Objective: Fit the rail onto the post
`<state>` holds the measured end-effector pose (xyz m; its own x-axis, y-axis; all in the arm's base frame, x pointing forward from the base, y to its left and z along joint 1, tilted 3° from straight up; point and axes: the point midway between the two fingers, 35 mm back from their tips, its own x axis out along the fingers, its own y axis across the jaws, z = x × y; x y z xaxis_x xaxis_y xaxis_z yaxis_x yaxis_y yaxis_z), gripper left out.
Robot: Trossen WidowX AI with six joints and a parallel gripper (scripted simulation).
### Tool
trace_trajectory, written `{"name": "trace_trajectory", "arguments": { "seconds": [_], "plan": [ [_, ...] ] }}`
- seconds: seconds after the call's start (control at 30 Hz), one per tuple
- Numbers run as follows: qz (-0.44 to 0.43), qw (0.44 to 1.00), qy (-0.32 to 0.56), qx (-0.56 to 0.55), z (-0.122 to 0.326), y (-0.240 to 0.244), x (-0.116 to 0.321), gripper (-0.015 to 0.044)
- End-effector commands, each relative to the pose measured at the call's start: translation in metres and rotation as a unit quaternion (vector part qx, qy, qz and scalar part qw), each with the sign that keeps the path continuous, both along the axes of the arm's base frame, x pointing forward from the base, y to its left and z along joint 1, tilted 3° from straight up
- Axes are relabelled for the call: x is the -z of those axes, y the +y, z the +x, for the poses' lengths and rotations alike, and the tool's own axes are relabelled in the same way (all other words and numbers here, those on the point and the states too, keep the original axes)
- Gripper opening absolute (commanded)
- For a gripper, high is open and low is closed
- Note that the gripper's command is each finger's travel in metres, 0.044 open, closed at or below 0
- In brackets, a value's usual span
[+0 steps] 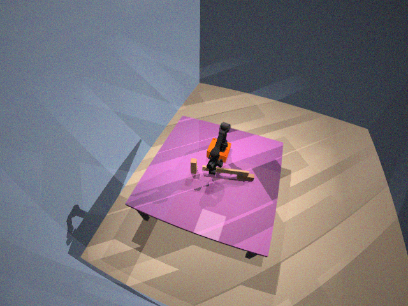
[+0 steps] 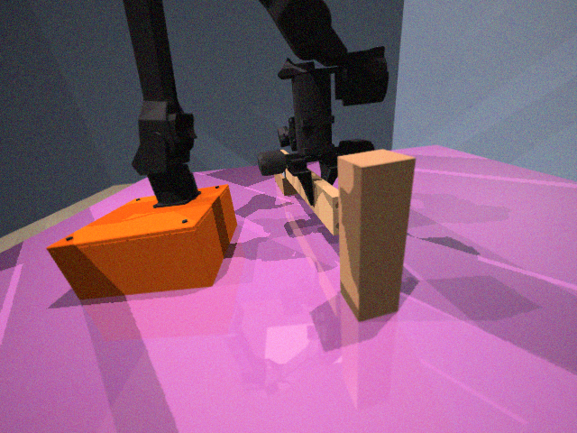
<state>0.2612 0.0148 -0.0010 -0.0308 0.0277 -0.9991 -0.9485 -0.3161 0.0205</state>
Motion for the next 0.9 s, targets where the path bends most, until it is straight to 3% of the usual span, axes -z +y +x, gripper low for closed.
{"name": "trace_trajectory", "arguments": {
  "seconds": [0.0,0.87],
  "plan": [
    [0.001,1.0,-0.004,-0.002,0.0035,-0.0009,-0.0022,0.0],
    [0.0,1.0,-0.004,-0.002,0.0068,-0.0081,-0.0008,0.0]
  ]
}}
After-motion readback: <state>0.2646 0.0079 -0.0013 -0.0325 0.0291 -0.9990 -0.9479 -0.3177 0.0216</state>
